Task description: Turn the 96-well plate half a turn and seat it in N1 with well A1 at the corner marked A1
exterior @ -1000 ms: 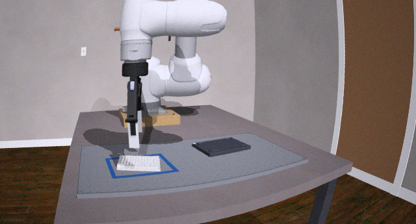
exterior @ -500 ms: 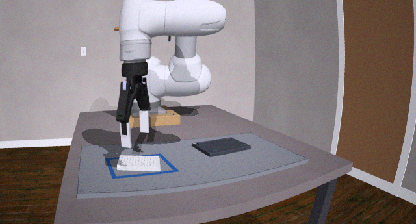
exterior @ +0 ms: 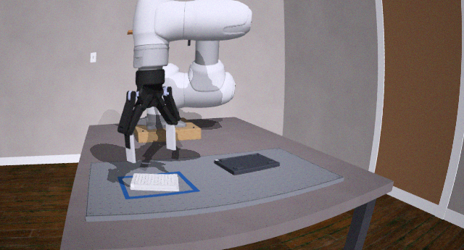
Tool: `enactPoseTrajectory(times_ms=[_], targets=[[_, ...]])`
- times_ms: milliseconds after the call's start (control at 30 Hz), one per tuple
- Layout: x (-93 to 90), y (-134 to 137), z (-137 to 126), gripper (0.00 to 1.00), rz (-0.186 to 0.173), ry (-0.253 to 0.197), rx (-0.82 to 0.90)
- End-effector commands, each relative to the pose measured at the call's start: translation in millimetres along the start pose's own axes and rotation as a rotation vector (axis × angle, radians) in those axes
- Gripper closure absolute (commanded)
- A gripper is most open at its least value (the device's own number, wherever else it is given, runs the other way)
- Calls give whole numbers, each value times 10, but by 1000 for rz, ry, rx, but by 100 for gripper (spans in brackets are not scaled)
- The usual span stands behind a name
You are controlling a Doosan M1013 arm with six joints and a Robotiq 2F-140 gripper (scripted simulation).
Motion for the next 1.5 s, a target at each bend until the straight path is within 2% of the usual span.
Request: enactPoseTrajectory(times_ms=[0,100,167,667,900,1233,1300,1467], targets=[[1,-3,4,0,-4,-6,-134],[1,-3,4,0,-5,-6,-234],[1,-3,4,0,-5,-6,-234],[1,-3,4,0,-6,-4,-734],[1,-3,4,0,-6,-4,-838],[1,-3,4,0,-7,-3,-1172],[1,-3,4,0,-7,-3,-1172],[1,-3,4,0,-8,-3,-1338]])
Point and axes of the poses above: the point where the finger pads meet when closed, its own x axis back along the fingers, its own y axis across the jaws, z = x × y, the point moved 6 cm from there along x, back along the fingers, and after that the axes turned 4 degrees about x, right-handed, at the moved point
